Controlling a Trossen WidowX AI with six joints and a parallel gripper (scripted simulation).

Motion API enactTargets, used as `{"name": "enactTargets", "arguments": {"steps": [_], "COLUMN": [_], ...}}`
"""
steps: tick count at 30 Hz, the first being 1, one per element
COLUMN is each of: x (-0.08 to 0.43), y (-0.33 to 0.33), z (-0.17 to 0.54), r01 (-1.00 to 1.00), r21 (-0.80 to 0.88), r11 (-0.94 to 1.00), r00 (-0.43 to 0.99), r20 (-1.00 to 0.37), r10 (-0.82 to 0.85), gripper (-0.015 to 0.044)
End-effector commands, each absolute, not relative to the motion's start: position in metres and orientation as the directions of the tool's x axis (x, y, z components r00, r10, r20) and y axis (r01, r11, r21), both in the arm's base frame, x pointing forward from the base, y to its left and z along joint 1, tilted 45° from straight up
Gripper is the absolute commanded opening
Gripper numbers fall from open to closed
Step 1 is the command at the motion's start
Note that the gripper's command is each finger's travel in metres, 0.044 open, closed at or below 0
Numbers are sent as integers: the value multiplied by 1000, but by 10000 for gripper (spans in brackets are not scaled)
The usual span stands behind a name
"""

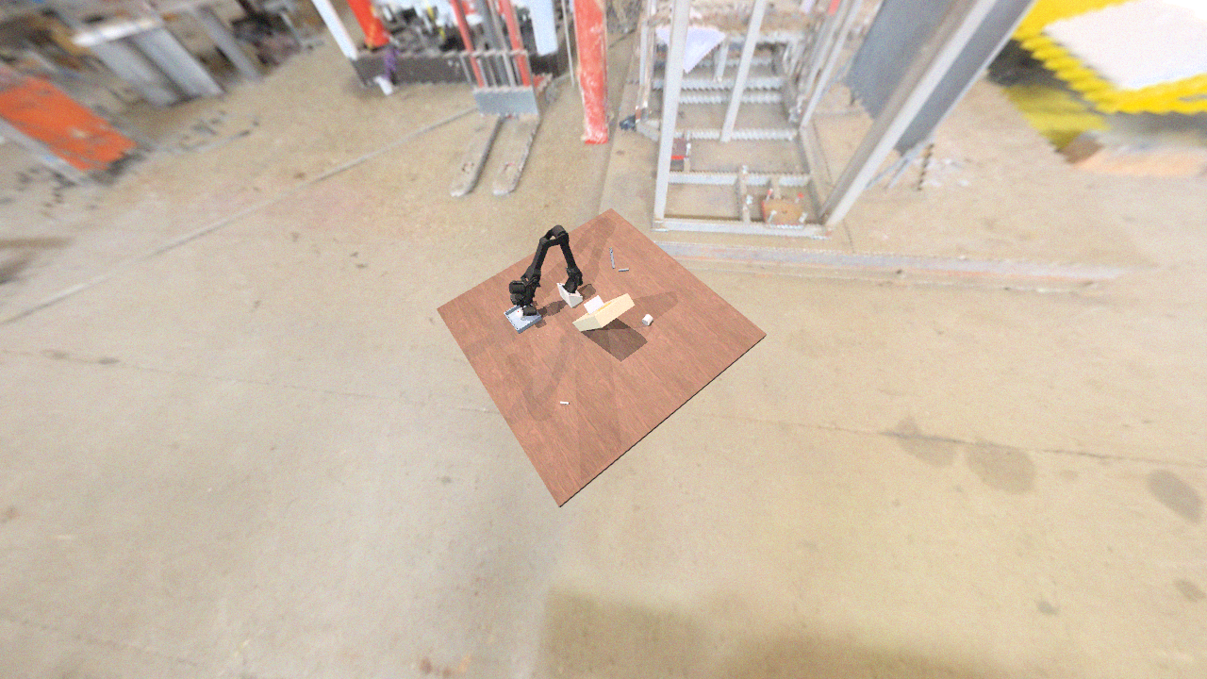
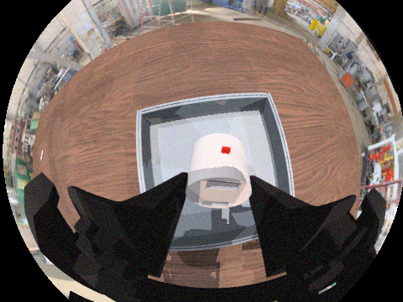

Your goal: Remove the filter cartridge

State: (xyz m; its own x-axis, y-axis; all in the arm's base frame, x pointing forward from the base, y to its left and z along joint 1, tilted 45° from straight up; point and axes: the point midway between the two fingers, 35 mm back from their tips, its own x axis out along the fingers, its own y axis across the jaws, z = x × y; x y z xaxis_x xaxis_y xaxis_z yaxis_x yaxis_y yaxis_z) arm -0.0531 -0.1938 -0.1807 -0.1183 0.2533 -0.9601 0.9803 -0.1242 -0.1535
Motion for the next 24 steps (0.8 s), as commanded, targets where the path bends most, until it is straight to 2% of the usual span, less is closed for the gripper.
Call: {"name": "enactTargets", "arguments": {"steps": [1,18,24], "x": [-54,-53,-53], "y": [-191,-193,-212], "z": [-184,-182,-165], "r01": [980,980,980], "r21": [-158,-154,-153], "r11": [-122,-124,-124], "r00": [-125,-118,-118], "r20": [-962,-960,-960], "r10": [243,253,252], "gripper": [0,440,440]}}
